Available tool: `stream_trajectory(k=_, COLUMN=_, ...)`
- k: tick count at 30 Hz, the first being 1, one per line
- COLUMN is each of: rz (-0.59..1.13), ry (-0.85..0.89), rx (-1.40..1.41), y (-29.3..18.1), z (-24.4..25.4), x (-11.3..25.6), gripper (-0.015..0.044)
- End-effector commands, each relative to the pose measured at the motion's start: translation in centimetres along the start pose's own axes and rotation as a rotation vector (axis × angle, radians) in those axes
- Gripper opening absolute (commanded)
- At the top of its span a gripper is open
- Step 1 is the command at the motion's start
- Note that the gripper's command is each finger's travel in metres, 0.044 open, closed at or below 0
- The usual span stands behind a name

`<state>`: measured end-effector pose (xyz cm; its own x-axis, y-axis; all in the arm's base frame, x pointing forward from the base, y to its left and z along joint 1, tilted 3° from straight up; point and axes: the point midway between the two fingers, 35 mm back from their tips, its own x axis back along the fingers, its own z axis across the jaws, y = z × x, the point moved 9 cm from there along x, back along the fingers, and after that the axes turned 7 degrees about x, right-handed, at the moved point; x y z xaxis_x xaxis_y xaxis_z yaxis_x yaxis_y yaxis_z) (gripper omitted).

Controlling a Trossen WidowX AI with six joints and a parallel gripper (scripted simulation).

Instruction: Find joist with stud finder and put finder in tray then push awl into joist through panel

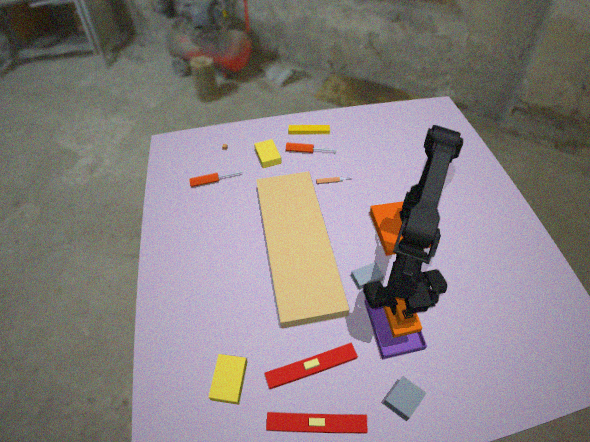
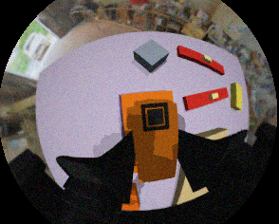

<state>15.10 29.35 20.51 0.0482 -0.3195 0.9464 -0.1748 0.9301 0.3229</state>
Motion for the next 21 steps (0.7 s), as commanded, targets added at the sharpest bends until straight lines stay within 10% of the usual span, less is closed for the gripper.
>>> stream_trajectory(k=1, rz=-0.005, ry=-0.002, rx=-0.003, y=-0.1, z=0.0, x=-0.7, gripper=0.0)
stream_trajectory(k=21, rz=-0.005, ry=-0.001, rx=-0.003, y=-1.1, z=0.2, x=-3.9, gripper=0.0)
